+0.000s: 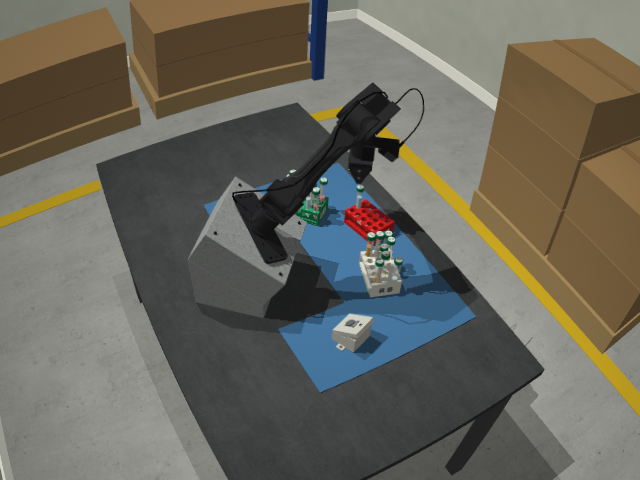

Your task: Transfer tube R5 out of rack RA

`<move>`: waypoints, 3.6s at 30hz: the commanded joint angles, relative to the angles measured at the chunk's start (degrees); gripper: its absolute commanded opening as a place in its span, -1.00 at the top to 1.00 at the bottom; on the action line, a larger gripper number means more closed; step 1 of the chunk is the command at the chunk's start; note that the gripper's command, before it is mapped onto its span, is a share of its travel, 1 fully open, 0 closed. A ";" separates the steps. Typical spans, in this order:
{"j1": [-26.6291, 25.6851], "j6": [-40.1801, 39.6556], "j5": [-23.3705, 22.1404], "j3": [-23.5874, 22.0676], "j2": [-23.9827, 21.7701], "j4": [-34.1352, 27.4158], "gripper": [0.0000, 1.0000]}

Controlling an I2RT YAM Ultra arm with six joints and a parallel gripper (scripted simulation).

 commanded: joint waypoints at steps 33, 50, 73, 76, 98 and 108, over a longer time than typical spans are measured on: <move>4.49 4.69 1.58 6.19 -1.40 -10.38 0.40; 4.09 3.59 1.54 4.66 -3.84 -10.33 0.40; 2.69 1.14 1.51 2.17 -5.00 -8.67 0.40; 1.99 -4.54 1.59 -2.36 -8.19 -7.78 0.40; -0.50 -45.69 0.74 -20.04 -24.81 -4.16 0.40; -0.46 -61.39 0.49 -20.09 -24.97 -3.95 0.40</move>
